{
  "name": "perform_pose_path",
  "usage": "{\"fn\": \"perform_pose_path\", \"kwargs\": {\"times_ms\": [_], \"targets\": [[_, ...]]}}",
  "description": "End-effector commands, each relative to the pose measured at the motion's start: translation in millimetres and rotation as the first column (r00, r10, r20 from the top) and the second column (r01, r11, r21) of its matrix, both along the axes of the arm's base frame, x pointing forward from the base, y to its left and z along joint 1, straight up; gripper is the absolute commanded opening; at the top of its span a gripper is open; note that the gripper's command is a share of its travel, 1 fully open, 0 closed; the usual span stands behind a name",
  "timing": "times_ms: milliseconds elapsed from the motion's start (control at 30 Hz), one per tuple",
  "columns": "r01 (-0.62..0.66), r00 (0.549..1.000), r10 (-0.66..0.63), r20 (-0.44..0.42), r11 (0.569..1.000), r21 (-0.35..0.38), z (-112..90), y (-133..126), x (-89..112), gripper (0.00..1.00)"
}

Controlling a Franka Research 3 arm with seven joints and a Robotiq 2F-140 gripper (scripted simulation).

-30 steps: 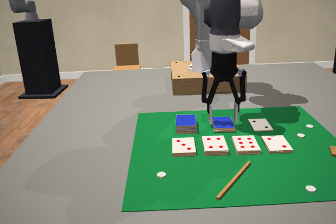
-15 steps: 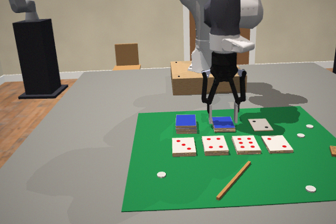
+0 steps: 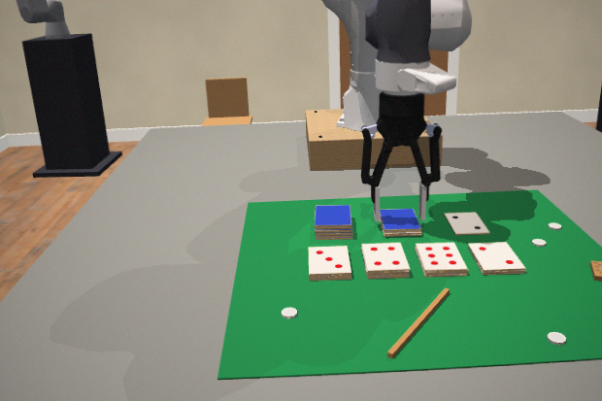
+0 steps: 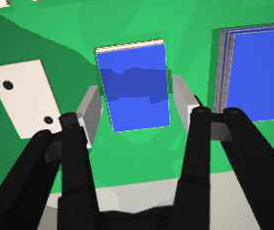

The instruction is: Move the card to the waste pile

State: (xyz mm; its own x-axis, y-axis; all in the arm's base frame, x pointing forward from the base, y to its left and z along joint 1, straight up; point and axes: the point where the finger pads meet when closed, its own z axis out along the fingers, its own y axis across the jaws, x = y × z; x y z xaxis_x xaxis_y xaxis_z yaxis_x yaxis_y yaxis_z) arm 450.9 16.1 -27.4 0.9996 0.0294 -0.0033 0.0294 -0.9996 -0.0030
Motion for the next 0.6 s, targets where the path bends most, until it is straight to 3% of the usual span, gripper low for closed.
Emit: {"fn": "perform_pose_path", "kwargs": {"times_ms": [0,200,367,567], "targets": [[0.005,1.000,-0.005,0.003,1.000,-0.001,4,-1,1,0.50],[0.005,1.000,-0.005,0.003,1.000,-0.001,15,-1,1,0.50],[0.005,1.000,-0.005,0.003,1.000,-0.001,37,-1,1,0.50],[0.005,1.000,-0.005,0.003,1.000,-0.001,37,-1,1,0.50]]}}
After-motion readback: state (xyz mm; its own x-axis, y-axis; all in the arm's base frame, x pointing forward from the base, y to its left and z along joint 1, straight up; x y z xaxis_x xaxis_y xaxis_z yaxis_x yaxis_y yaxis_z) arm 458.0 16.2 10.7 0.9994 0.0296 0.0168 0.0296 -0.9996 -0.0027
